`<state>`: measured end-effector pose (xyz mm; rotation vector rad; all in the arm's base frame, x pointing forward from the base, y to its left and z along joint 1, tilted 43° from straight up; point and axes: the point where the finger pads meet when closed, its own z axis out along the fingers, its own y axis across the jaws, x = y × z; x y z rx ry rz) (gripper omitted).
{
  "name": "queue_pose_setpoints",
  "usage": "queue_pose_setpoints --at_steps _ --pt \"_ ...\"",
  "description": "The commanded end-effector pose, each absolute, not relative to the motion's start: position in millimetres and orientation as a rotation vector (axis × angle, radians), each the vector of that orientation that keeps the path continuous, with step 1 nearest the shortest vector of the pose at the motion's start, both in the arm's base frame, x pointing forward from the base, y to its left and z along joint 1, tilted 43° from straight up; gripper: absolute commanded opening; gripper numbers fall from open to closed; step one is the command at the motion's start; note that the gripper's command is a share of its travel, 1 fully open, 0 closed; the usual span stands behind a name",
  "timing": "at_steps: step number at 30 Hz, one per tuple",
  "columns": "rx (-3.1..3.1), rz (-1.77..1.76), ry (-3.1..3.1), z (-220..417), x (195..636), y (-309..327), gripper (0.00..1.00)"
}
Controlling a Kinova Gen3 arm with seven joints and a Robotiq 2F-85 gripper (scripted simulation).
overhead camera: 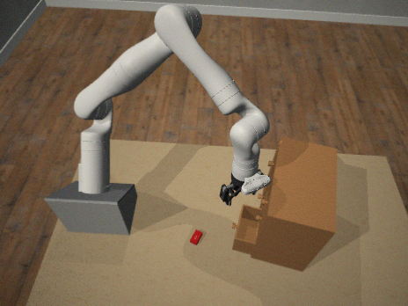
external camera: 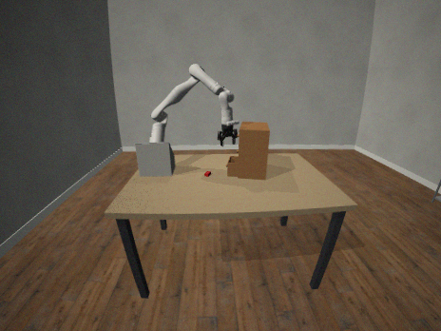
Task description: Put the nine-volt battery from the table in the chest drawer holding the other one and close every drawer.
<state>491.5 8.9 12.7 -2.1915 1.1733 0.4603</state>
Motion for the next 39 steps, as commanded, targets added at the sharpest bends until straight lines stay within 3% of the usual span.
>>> queue_pose_setpoints --at_steps 1,39 --pt "-2.191 0.458 1.174 13.2 492.1 8.0 1.0" --pt "-2.176 0.472 1.211 14.4 490.8 7.1 1.0"
